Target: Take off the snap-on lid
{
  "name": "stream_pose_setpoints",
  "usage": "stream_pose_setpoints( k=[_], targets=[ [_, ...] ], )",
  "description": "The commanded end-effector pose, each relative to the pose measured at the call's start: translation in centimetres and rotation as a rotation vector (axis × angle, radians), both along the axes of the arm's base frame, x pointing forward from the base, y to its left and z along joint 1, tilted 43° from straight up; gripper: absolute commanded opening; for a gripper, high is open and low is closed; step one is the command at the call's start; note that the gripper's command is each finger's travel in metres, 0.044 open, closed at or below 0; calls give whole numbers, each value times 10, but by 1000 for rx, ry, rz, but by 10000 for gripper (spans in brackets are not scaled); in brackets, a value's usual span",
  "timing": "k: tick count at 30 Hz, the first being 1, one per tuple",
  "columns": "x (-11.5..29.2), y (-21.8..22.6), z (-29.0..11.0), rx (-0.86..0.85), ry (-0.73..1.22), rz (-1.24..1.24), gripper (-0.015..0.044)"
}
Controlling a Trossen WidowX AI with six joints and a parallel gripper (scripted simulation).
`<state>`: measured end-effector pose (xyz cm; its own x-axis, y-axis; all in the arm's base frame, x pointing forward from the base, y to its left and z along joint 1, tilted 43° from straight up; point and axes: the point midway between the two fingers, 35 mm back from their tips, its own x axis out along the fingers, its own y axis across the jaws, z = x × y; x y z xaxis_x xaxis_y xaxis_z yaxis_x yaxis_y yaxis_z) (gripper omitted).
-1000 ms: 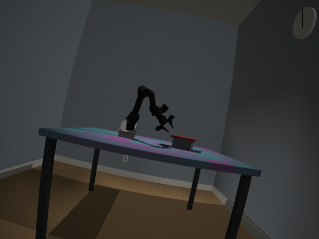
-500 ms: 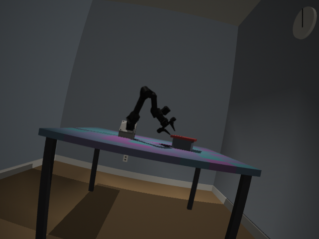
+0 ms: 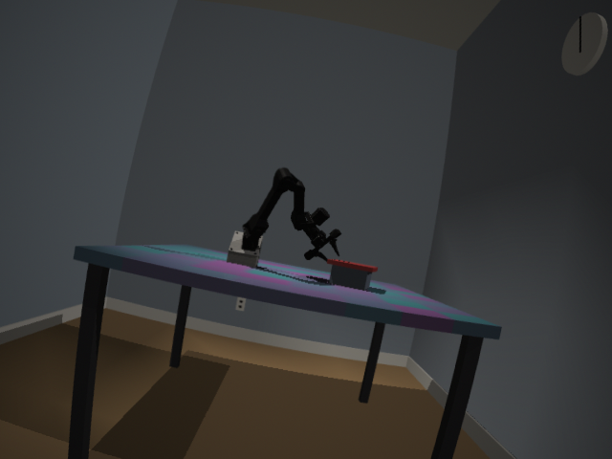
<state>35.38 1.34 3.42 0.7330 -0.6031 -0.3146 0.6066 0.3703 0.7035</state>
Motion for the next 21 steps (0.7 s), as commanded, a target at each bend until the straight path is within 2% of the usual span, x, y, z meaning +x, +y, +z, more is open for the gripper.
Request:
stream_pose_setpoints(
  k=[1, 8, 9, 21],
  targets=[
    [6, -5, -2, -4, -1, 4, 235],
    [12, -12, -4, -9, -5, 5, 235],
    [12, -12, -4, -9, -5, 5, 209],
    [12, -12, -4, -9, -5, 5, 129]
  ],
)
